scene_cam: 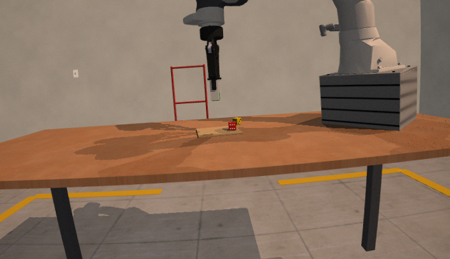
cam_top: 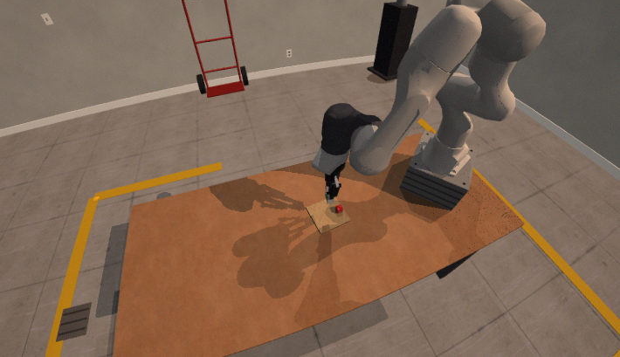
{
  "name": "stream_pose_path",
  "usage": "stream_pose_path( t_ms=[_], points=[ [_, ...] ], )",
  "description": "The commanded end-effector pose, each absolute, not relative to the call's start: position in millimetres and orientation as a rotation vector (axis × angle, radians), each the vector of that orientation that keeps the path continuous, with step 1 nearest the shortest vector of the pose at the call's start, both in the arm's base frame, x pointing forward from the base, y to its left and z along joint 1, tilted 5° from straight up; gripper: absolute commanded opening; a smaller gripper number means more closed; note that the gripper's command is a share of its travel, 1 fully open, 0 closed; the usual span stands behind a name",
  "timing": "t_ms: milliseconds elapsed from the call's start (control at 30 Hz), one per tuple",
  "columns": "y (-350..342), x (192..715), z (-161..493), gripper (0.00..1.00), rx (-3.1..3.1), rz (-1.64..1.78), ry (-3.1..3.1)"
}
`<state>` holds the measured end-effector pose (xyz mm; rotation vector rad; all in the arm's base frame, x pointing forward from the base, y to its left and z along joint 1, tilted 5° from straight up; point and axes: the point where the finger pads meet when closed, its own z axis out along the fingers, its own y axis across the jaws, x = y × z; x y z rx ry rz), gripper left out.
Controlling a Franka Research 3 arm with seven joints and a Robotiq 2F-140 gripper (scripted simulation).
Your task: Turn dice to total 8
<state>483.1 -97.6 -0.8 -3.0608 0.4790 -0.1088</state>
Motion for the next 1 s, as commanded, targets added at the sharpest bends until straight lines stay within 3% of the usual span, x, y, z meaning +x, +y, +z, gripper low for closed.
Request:
stream_pose_path(
  t_ms=[0, 667, 967],
  points=[
    [-97, 483, -1, 0.13, -3.071, -0.114, 0.311],
    [-96, 484, -14, 0.13, -3.071, -0.115, 0.311],
    [-95, 488, -53, 0.13, -3.071, -0.115, 0.311]
  ],
)
